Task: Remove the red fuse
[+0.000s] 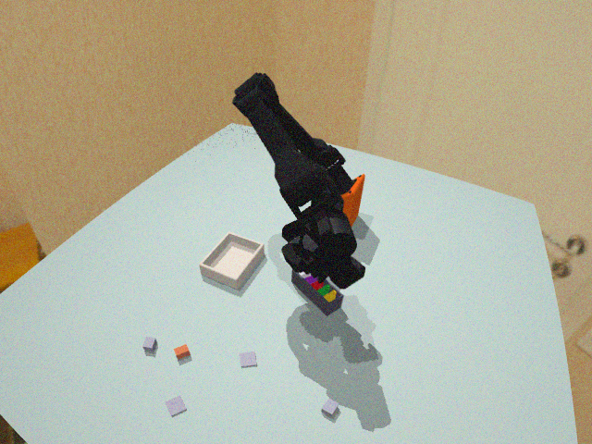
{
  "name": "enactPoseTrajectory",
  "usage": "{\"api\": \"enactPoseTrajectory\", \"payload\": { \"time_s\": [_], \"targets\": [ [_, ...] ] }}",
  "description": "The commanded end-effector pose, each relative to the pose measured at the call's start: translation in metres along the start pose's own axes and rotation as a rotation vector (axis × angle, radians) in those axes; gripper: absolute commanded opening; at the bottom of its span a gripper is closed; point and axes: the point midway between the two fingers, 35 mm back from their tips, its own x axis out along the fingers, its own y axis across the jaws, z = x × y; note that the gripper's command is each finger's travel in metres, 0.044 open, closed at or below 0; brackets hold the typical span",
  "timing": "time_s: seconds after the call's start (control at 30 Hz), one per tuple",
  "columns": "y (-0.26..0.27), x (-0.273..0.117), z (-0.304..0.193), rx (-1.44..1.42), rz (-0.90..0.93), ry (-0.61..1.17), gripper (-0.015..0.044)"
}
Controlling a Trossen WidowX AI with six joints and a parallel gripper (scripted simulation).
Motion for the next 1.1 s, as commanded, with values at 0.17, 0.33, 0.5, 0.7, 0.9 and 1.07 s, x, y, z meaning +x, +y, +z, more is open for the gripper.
{"api": "enactPoseTrajectory", "payload": {
  "time_s": [0.17, 0.33, 0.5, 0.7, 0.9, 1.07],
  "targets": [
    [-0.001, 0.005, 0.0, -0.003, -0.004, -0.001, 0.0074],
    [-0.001, 0.007, 0.0, -0.003, -0.004, -0.001, 0.0074],
    [-0.001, 0.012, 0.0, -0.003, -0.004, -0.001, 0.0074],
    [-0.001, 0.015, 0.0, -0.003, -0.004, -0.002, 0.0074],
    [-0.001, 0.014, 0.0, -0.001, -0.003, 0.002, 0.0054],
    [-0.001, 0.014, 0.0, -0.001, -0.003, 0.002, 0.0021]
  ]
}}
